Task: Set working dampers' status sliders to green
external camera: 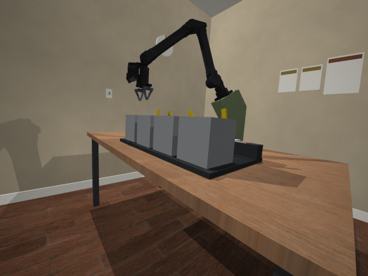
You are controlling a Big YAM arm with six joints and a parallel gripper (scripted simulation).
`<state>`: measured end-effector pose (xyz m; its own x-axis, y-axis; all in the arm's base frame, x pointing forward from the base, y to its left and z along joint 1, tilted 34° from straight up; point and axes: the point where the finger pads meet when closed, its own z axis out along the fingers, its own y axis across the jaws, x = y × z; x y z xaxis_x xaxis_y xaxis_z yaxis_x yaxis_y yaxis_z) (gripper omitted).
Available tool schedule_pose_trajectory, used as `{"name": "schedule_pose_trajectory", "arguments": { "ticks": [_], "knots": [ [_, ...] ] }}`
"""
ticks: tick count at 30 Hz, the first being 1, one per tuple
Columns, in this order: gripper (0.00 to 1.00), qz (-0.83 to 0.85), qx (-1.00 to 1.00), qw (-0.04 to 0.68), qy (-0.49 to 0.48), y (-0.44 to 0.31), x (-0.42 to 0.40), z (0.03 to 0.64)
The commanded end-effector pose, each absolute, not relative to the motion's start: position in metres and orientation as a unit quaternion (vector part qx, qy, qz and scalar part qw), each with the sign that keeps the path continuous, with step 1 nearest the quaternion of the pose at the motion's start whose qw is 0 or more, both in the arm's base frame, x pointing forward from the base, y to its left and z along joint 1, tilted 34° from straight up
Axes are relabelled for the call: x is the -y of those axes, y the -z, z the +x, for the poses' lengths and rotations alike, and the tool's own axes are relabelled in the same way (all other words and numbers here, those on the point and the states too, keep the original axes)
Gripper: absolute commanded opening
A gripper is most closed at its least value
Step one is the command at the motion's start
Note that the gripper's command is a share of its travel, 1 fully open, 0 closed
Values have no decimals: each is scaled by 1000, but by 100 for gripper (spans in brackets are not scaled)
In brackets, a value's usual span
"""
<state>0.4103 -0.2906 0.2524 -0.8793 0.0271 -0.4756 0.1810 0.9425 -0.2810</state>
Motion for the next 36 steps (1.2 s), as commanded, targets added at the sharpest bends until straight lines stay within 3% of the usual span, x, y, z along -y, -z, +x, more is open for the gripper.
{"name": "schedule_pose_trajectory", "arguments": {
  "ticks": [1, 2, 36],
  "knots": [
    [100, 54, -952, 248, 171, -275, 307, 418],
    [36, 54, -952, 248, 171, -275, 306, 419],
    [36, 50, -952, 250, 169, -275, 301, 423]
  ]
}}
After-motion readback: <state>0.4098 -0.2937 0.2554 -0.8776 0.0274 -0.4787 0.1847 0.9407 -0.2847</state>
